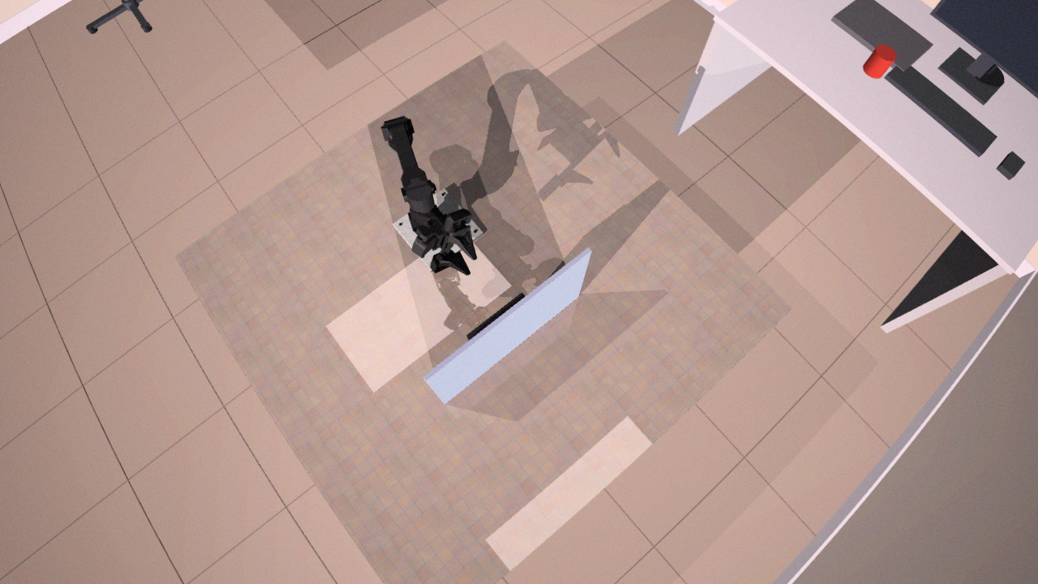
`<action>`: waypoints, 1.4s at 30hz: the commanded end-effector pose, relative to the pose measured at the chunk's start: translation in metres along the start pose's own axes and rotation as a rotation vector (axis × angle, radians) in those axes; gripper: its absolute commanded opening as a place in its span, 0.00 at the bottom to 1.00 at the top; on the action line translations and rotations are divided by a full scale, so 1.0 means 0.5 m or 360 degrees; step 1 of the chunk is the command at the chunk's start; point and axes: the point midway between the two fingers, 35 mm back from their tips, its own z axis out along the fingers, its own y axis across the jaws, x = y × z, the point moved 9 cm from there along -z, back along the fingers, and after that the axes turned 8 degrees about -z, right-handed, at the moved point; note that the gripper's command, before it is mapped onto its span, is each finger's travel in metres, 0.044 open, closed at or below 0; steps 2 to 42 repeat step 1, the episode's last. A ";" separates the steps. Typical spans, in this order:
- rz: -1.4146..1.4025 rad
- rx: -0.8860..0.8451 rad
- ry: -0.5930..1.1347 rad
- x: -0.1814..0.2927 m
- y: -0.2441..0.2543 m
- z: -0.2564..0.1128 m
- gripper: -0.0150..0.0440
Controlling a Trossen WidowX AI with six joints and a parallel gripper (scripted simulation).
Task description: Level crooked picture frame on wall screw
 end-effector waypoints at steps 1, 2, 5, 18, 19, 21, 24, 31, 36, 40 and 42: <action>-0.0005 0.0005 -0.0007 -0.001 0.000 -0.001 0.69; -0.0005 0.0005 -0.0007 -0.001 0.000 -0.001 0.69; -0.0005 0.0005 -0.0007 -0.001 0.000 -0.001 0.69; -0.0005 0.0005 -0.0007 -0.001 0.000 -0.001 0.69; -0.0005 0.0005 -0.0007 -0.001 0.000 -0.001 0.69; -0.0005 0.0005 -0.0007 -0.001 0.000 -0.001 0.69; -0.0005 0.0005 -0.0007 -0.001 0.000 -0.001 0.69; -0.0005 0.0005 -0.0007 -0.001 0.000 -0.001 0.69; -0.0005 0.0005 -0.0007 -0.001 0.000 -0.001 0.69; -0.0005 0.0005 -0.0007 -0.001 0.000 -0.001 0.69; -0.0005 0.0005 -0.0007 -0.001 0.000 -0.001 0.69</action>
